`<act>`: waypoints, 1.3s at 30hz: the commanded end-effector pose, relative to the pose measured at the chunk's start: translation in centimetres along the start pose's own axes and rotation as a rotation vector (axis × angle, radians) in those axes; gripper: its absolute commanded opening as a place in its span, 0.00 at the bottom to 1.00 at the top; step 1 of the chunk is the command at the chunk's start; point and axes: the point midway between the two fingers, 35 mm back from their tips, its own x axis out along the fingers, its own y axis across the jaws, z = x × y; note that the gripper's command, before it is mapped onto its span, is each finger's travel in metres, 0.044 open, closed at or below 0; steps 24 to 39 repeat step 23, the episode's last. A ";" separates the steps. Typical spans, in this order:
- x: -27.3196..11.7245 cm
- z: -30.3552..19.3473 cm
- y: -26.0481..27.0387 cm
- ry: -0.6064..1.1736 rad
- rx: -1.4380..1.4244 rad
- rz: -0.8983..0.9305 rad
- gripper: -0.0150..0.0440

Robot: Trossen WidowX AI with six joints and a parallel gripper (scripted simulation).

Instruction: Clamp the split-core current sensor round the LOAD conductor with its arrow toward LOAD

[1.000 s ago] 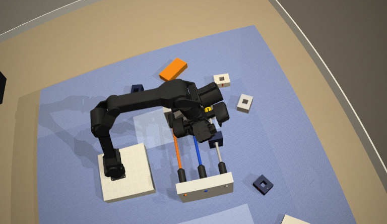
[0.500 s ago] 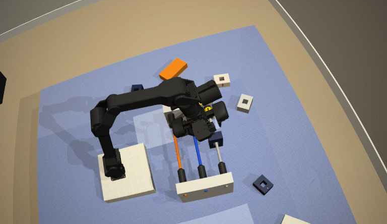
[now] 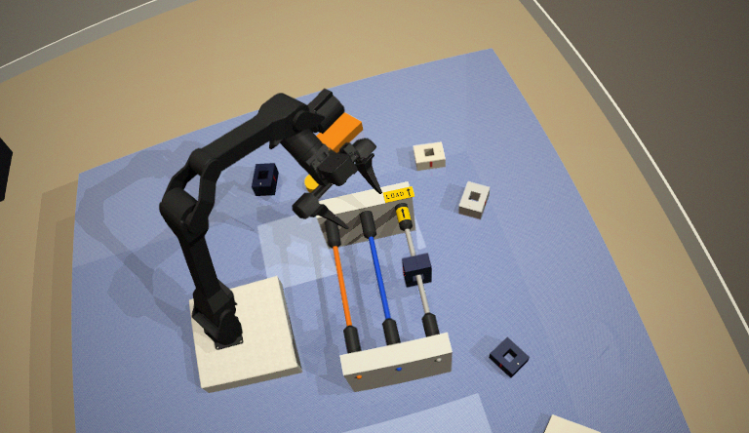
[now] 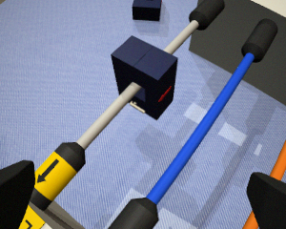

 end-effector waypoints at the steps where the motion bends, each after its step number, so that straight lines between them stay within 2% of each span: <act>1: -1.0 -0.3 0.0 -0.084 -0.046 0.031 1.00; 3: -0.7 -0.4 0.1 -0.035 -0.029 0.023 1.00; 18: -0.6 -0.3 0.1 -0.026 -0.022 0.017 1.00; 22: 2.6 1.4 -0.4 0.151 0.121 -0.073 1.00; 23: 0.3 -0.3 0.0 0.050 0.019 -0.011 1.00; 39: 0.3 -0.3 0.0 0.050 0.019 -0.011 1.00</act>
